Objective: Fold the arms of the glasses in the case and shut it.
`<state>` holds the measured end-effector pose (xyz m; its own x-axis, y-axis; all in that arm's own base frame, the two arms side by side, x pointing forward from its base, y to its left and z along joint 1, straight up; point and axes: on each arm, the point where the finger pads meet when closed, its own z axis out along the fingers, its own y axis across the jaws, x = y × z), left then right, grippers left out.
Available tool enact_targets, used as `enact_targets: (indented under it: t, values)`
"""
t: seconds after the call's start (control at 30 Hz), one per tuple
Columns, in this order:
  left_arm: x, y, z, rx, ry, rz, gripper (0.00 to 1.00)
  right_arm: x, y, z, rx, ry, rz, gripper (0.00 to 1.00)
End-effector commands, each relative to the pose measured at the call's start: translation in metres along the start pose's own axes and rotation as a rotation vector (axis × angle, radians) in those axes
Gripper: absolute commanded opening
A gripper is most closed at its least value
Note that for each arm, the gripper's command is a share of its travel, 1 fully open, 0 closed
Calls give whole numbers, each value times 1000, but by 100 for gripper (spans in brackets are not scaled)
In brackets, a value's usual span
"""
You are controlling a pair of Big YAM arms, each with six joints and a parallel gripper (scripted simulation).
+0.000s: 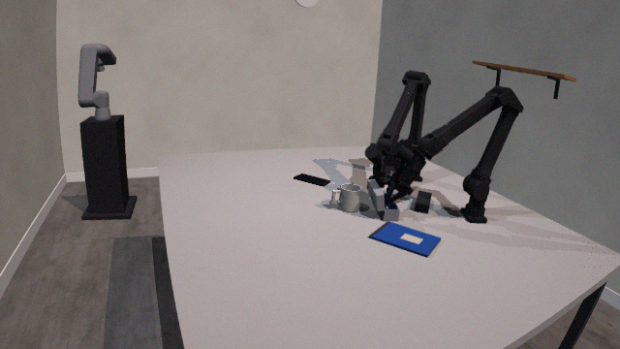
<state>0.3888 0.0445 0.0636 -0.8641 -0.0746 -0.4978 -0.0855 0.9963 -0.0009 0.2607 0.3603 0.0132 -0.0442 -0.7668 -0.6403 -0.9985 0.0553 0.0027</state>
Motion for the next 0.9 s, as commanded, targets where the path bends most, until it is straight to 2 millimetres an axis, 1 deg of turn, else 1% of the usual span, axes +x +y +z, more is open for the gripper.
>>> enact_targets:
  t: [0.0, 0.1, 0.17, 0.23, 0.37, 0.47, 0.5, 0.53, 0.6, 0.63, 0.73, 0.77, 0.8, 0.83, 0.87]
  values:
    - [13, 3, 10, 1, 20, 7, 0, -17, -12, -9, 23, -29, 2, 57]
    - [12, 5, 11, 0, 19, 8, 0, -17, -12, -9, 23, -29, 2, 57]
    - [4, 7, 10, -2, 6, 8, 0, -17, -12, -9, 23, -29, 2, 57]
    - [4, 7, 10, -3, 6, 8, 0, -17, -12, -9, 23, -29, 2, 57]
    - [-28, 10, -3, -6, -38, 12, 0, -17, -12, -9, 23, -29, 2, 57]
    - [-28, 10, -3, -6, -38, 12, 0, -17, -12, -9, 23, -29, 2, 57]
    - [-20, 8, -1, -3, -31, 15, 0, -17, -12, -9, 23, -29, 2, 57]
    - [-34, 8, -6, -4, -52, 15, 0, -17, -12, -9, 23, -29, 2, 57]
    - [-33, 8, -5, -4, -54, 15, 0, -17, -12, -9, 23, -29, 2, 57]
    - [-39, 8, -9, -4, -70, 10, 0, -17, -12, -9, 23, -29, 2, 57]
    - [-38, 7, -9, -2, -67, 5, 0, -17, -12, -9, 23, -29, 2, 57]
    - [-32, 7, -7, -2, -57, 5, 0, -17, -12, -9, 23, -29, 2, 57]
    - [-32, 7, -7, -2, -56, 5, 0, -17, -12, -9, 23, -29, 2, 57]
    - [-39, 10, -12, -5, -75, 5, 0, -17, -12, -9, 23, -29, 2, 57]
    - [-41, 11, -14, -5, -79, 10, 0, -17, -12, -9, 23, -29, 2, 57]
